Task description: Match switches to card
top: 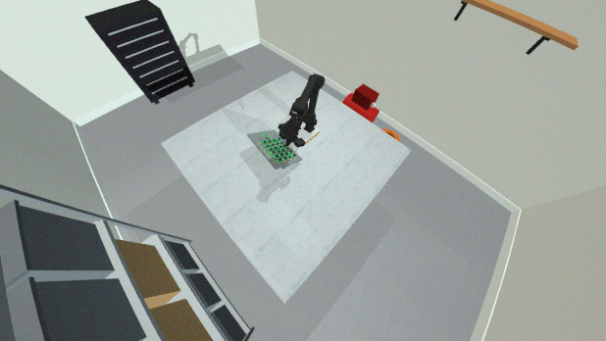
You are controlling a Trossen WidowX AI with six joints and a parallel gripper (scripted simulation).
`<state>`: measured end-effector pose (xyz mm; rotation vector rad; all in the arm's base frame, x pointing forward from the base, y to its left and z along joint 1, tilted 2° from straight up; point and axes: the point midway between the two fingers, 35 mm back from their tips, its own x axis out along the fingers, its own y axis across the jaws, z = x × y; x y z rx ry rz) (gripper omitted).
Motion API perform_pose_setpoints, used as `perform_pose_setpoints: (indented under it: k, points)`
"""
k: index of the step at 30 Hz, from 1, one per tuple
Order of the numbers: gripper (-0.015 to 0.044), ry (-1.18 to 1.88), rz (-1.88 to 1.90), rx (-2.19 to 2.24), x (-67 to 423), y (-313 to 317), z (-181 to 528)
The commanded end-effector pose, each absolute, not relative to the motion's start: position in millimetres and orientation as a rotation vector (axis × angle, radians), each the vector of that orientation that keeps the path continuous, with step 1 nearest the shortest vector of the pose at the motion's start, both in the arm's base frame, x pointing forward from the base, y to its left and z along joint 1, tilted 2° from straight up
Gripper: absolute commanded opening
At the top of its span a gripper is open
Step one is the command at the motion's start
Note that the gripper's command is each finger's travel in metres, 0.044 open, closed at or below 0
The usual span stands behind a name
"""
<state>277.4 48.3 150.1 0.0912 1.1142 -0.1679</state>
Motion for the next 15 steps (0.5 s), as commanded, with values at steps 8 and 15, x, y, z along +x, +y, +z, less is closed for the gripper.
perform_pose_setpoints:
  k: [8, 15]
  points:
    - [0.0, 1.138, -0.18, 0.095, 289.7, 48.7, 117.2]
    - [0.0, 1.137, -0.18, 0.095, 293.9, 47.6, 108.0]
